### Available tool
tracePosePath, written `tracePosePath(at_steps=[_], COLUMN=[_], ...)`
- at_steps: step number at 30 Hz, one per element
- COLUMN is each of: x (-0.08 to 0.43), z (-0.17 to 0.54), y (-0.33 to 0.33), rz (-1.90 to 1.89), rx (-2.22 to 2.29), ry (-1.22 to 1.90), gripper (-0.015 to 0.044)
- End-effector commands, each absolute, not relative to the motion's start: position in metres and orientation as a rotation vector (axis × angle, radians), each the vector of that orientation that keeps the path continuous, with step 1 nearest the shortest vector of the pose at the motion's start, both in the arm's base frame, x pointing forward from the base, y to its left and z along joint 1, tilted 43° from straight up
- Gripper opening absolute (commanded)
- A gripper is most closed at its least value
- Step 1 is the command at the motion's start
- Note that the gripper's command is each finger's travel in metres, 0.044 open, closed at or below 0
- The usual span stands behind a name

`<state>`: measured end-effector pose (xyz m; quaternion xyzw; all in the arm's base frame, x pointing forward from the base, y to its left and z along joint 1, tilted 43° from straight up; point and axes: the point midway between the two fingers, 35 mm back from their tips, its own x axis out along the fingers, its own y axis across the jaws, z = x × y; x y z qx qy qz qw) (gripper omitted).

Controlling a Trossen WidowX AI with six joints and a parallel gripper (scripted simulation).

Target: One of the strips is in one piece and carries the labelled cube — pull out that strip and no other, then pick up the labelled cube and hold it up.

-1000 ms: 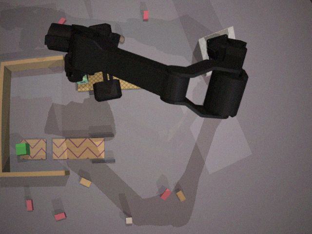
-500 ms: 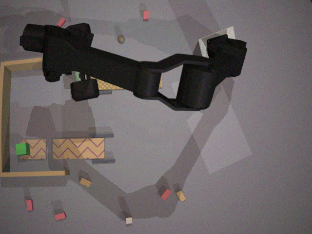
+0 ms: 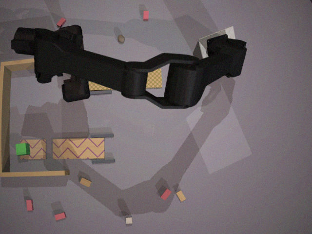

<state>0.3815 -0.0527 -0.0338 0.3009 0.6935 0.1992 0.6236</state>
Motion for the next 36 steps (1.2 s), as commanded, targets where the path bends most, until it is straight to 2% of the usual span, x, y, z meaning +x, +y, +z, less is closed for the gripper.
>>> tracePosePath(at_steps=[1, 29, 33, 36], x=[0.381, 0.379, 0.379, 0.379], z=[-0.042, -0.070, -0.067, -0.067], y=[-0.048, -0.021, -0.022, -0.022], rz=[0.456, 0.458, 0.460, 0.460], rx=[0.701, 0.702, 0.695, 0.695], ry=[1.598, 1.597, 1.598, 1.598], gripper=[0.0250, 0.0250, 0.0145, 0.0125])
